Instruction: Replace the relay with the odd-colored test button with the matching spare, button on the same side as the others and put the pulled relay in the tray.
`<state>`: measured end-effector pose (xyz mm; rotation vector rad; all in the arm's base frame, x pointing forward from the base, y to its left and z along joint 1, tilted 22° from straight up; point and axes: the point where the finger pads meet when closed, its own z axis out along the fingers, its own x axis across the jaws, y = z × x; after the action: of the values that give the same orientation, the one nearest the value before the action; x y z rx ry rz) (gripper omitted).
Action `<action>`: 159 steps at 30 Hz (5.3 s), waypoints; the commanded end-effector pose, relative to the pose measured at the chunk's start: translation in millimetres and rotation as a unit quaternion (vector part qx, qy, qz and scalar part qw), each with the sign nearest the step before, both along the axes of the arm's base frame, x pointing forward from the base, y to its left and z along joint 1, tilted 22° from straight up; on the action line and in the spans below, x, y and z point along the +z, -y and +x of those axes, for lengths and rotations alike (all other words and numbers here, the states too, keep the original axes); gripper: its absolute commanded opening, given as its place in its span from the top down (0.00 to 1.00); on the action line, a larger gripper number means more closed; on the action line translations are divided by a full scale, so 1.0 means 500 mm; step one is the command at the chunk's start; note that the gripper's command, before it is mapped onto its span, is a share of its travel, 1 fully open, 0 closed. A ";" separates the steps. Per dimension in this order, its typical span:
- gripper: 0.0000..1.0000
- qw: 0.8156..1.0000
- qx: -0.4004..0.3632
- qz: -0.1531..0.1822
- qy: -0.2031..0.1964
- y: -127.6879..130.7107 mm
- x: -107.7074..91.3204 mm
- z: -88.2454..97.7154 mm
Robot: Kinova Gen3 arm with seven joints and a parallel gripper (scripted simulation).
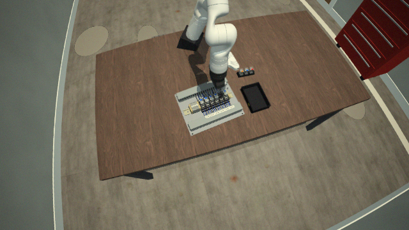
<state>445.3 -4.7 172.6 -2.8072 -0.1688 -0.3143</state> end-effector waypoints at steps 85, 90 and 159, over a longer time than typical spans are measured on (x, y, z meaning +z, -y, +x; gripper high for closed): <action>1.00 1.000 -0.004 0.000 0.001 -0.172 0.004 0.048; 1.00 1.000 -0.002 0.000 0.001 -0.210 0.010 0.057; 1.00 1.000 -0.001 0.000 0.001 -0.429 0.045 0.106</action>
<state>498.0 211.7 194.3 -2.8073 -0.1698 -0.3150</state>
